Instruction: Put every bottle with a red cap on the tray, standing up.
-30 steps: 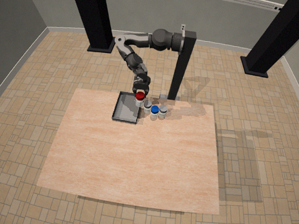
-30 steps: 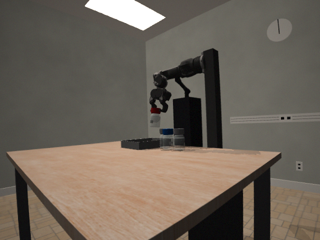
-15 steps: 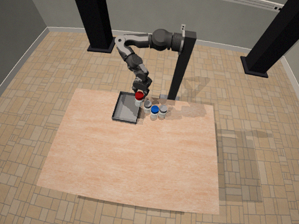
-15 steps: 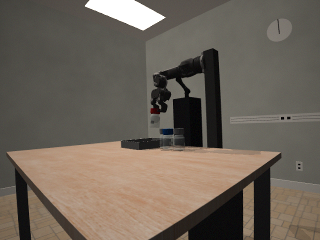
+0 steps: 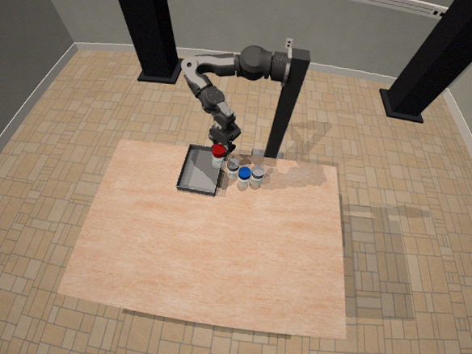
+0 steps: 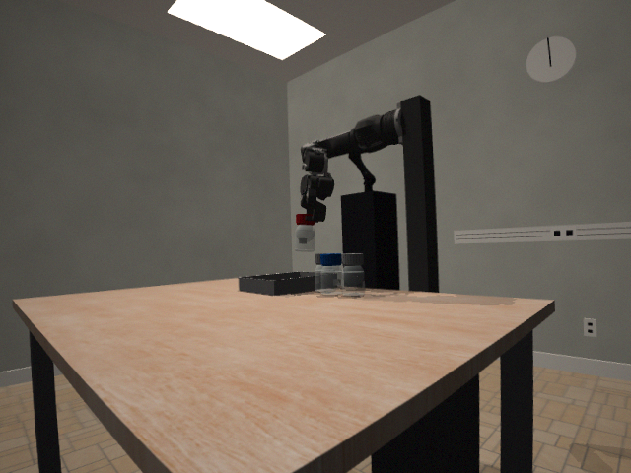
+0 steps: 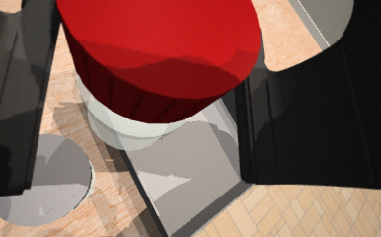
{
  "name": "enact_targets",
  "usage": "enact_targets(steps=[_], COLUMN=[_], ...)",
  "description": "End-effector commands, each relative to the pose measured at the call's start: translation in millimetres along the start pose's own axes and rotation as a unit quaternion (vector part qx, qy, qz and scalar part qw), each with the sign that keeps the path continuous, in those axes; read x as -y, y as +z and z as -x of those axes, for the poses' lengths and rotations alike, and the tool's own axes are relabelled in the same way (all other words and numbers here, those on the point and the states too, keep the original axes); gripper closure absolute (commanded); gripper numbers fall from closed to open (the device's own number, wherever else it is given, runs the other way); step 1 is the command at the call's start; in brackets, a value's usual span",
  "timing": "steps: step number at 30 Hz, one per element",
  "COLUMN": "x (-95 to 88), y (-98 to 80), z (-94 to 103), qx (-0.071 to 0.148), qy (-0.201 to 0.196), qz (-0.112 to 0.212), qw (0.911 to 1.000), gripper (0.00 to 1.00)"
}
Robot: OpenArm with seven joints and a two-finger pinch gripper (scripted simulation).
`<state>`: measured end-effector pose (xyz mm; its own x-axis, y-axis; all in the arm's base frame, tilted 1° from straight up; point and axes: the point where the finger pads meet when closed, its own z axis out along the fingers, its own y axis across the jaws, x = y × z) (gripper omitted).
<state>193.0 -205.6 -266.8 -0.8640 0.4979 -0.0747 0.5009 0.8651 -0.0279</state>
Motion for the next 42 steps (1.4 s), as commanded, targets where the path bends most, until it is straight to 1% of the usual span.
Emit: enact_targets(steps=[1,6,7,9,10,14,19,23,24,26,27,32,38,40,41,42], x=[-0.9,-0.9,-0.9,-0.9,-0.9,-1.0,-1.0,-1.0,-1.0,-1.0,-1.0,-1.0,-1.1,-1.1,-1.1,-1.1], y=[-2.5,-2.5,-2.5,-2.5,-2.5,-2.5,-2.5,-2.4,-2.4,-2.4,-2.4,-2.4,-2.4,-2.4,-2.4,-2.4], z=[3.3,3.2,3.2,3.2,3.1,3.1,3.0,2.9,2.8,2.8,2.8,2.7,2.6,2.5,2.5,2.5], qx=[0.005,0.0,-0.001,-0.001,-0.003,-0.007,-0.011,-0.015,-0.017,-0.017,-0.019,-0.023,-0.028,-0.03,-0.032,-0.032], qy=[0.025,0.077,0.098,0.098,0.118,0.159,0.21,0.251,0.271,0.271,0.291,0.34,0.398,0.417,0.435,0.435], qz=[0.0,-0.002,-0.002,-0.002,-0.003,-0.004,-0.005,-0.006,-0.006,-0.006,-0.007,-0.008,-0.009,-0.01,-0.01,-0.01], qw=[0.9997,0.997,0.9952,0.9952,0.993,0.9872,0.9775,0.9679,0.9625,0.9625,0.9566,0.9402,0.9171,0.9086,0.8997,0.8997], gripper=[1.0,1.0,1.0,1.0,1.0,1.0,1.0,1.0,1.0,1.0,1.0,1.0,1.0,1.0,1.0,1.0])
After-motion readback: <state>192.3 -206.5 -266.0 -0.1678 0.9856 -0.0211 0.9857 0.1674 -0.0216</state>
